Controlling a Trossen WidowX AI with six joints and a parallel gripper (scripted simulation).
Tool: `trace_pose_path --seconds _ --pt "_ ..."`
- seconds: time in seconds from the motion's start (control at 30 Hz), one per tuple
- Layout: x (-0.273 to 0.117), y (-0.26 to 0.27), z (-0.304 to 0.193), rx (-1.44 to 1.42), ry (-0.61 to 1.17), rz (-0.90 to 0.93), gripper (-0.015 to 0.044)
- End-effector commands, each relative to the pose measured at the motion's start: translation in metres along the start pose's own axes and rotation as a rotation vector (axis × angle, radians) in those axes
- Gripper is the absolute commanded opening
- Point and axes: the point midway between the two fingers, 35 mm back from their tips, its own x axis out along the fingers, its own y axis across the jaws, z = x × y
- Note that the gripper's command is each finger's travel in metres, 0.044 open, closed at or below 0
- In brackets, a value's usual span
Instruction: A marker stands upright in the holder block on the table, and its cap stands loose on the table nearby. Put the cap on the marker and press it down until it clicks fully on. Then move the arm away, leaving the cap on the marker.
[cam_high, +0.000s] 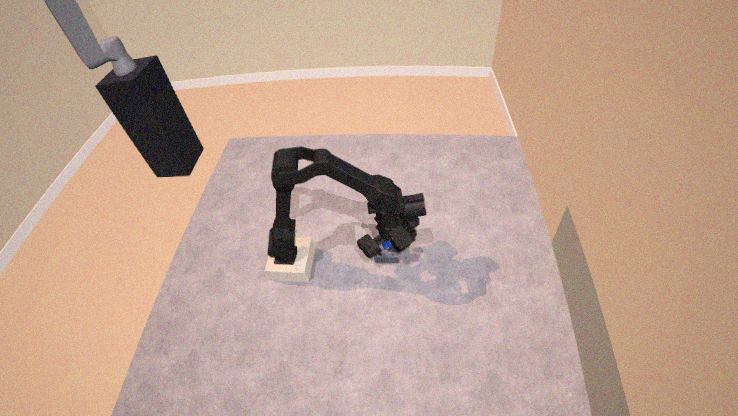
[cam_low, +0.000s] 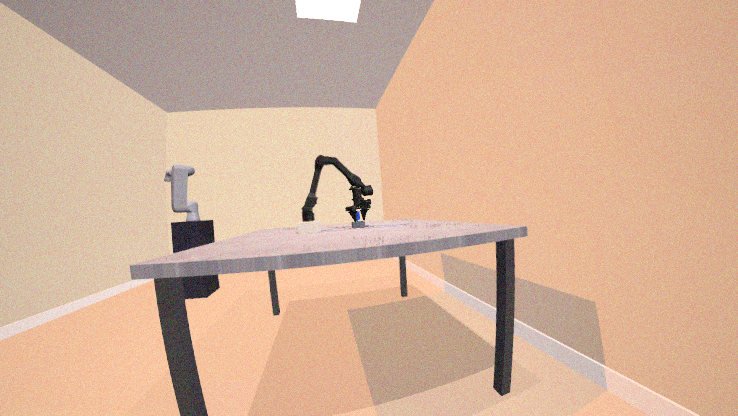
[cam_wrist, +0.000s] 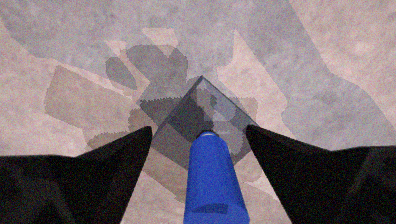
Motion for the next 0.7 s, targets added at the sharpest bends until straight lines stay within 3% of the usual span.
trace_pose_path --seconds 0.0,0.17,0.37,0.47,0.67 --pt "0.0 -0.005 -0.001 0.001 0.006 -0.023 0.044" --pt "-0.072 0.003 0.002 0.0 0.0 -0.001 0.044" --pt "-0.075 0.003 0.001 0.0 0.0 0.0 0.044" --pt "-0.078 0.003 -0.001 -0.143 0.003 -0.006 0.0361" --pt "-0.091 0.001 -0.009 -0.739 0.027 -0.026 0.0204"
